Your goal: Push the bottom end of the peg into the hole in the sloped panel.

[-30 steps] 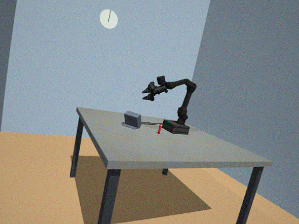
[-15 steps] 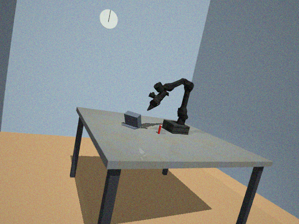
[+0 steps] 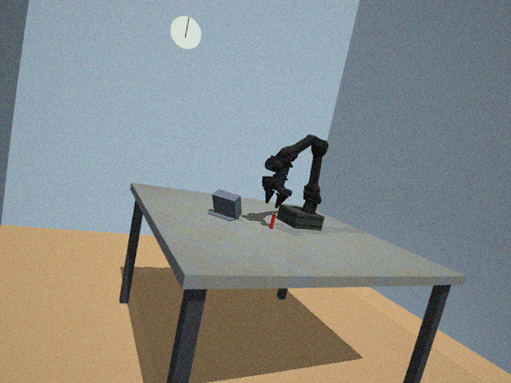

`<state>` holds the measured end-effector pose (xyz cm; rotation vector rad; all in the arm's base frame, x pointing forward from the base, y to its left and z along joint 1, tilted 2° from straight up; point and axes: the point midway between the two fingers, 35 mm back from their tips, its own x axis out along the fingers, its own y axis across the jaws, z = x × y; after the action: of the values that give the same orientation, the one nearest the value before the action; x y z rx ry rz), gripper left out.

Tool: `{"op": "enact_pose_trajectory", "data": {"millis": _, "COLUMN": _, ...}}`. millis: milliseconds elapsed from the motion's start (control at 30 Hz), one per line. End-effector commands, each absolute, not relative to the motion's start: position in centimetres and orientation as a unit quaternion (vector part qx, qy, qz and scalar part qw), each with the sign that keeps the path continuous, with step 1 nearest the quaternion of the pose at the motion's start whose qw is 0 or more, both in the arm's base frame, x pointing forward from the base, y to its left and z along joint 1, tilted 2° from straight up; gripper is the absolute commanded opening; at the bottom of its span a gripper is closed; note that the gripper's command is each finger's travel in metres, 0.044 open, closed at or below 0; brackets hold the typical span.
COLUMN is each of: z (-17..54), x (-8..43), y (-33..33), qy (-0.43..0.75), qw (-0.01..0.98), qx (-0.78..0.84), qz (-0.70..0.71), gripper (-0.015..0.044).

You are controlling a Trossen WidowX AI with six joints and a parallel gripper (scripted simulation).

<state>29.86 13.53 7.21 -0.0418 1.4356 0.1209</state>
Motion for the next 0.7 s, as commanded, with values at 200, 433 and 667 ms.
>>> {"op": "enact_pose_trajectory", "data": {"millis": 200, "z": 6.3, "x": 27.8, "y": 14.3, "qy": 0.696, "qw": 0.709, "qx": -0.062, "qz": 0.089, "gripper": 0.0440}}
{"op": "enact_pose_trajectory", "data": {"millis": 433, "z": 5.4, "x": 27.9, "y": 14.4, "qy": 0.696, "qw": 0.709, "qx": -0.062, "qz": 0.089, "gripper": 0.0440}}
{"op": "enact_pose_trajectory", "data": {"millis": 667, "z": 4.2, "x": 28.0, "y": 14.5, "qy": 0.696, "qw": 0.709, "qx": -0.062, "qz": 0.089, "gripper": 0.0440}}
